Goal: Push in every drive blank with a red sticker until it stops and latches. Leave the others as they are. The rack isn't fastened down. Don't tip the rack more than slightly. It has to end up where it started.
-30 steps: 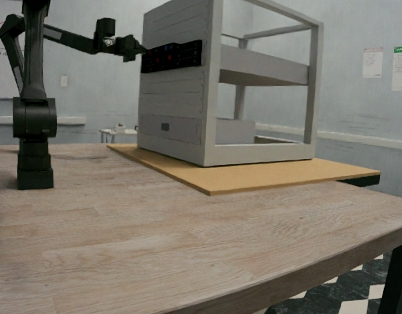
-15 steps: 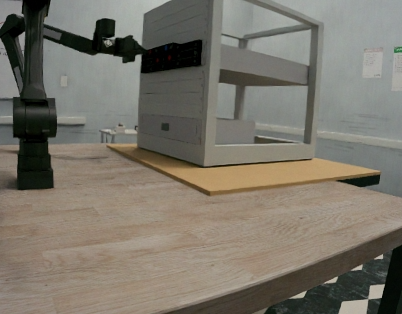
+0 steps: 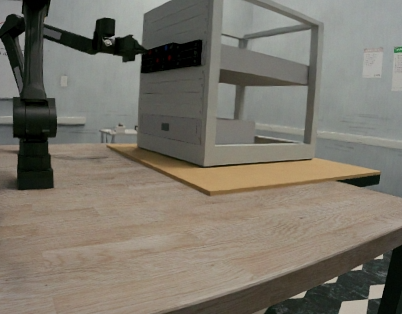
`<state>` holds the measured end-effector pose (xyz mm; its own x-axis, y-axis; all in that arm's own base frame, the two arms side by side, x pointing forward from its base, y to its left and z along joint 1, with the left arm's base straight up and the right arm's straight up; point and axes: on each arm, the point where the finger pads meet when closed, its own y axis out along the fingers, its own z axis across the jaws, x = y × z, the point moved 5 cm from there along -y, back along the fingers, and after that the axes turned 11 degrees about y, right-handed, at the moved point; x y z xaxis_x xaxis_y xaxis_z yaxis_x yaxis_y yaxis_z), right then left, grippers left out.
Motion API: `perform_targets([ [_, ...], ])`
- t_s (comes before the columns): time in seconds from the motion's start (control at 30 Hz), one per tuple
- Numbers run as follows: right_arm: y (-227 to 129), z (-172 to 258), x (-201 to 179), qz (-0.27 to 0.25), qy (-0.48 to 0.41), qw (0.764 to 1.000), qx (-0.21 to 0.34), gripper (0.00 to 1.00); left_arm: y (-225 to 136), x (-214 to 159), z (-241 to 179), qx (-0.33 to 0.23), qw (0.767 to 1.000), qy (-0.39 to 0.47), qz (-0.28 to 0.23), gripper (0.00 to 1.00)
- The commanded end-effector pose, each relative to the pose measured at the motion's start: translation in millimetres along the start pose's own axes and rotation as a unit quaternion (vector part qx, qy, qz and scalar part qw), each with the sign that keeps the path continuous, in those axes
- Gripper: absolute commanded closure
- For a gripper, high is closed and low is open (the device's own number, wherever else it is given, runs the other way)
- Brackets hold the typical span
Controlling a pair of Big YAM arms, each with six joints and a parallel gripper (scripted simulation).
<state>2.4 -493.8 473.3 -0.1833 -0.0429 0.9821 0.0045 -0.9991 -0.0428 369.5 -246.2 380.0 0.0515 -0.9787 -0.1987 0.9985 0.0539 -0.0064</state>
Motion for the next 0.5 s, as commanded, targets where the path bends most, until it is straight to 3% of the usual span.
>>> perform_targets([
  [0.0,0,2,27,-0.021,0.004,1.0,0.002,0.0,2,-8,40,0.026,0.999,-0.031,0.007,1.0],
  [0.47,0,2,27,-0.021,0.004,1.0,0.002,0.0,20,-5,41,0.028,0.999,-0.032,0.01,1.0],
])
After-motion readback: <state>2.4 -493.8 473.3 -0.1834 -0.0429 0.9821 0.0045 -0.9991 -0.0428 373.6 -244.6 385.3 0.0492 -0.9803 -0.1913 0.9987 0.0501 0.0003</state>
